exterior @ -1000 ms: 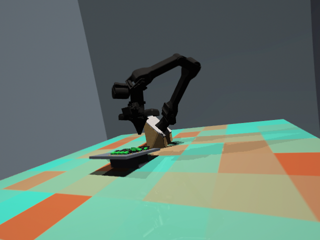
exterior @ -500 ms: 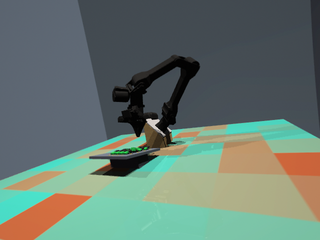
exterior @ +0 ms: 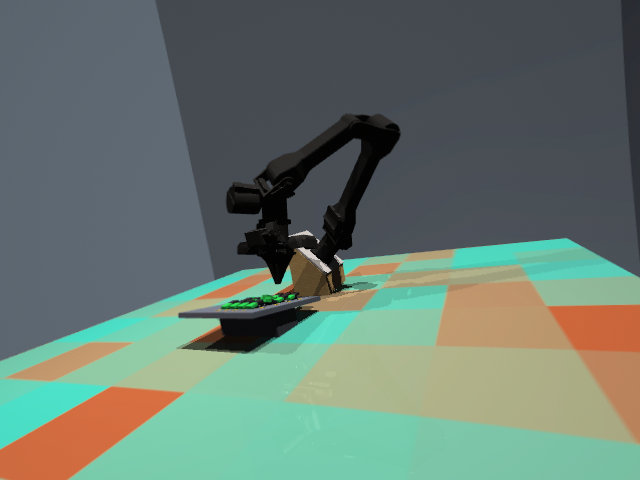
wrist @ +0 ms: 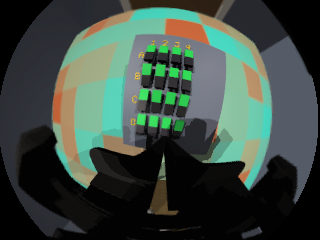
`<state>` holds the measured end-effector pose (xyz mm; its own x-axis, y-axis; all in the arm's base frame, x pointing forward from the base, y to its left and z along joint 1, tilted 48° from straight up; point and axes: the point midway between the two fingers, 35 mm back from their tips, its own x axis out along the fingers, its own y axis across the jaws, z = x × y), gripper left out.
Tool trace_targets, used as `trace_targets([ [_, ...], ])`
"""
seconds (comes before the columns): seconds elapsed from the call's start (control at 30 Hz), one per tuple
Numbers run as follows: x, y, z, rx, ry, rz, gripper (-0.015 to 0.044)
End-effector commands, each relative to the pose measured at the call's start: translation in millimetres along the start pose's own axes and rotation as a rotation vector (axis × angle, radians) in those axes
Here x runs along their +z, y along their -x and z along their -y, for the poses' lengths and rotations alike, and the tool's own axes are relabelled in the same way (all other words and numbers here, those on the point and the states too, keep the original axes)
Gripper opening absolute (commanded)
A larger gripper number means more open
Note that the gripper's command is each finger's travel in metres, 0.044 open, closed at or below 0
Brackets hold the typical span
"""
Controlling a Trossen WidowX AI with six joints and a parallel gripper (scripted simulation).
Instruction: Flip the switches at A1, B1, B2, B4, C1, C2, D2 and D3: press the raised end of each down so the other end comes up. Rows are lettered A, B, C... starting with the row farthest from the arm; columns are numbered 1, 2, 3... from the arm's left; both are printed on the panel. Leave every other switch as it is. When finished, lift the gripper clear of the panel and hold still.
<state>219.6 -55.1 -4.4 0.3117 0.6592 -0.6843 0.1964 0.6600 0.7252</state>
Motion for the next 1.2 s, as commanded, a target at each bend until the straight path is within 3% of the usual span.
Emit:
trace_targets([
  [0.0, -3, -6, 0, 0.007, -0.013, -0.005, 0.0],
  [1.17, -3, -19, 0, 0.007, -0.013, -0.005, 0.0],
])
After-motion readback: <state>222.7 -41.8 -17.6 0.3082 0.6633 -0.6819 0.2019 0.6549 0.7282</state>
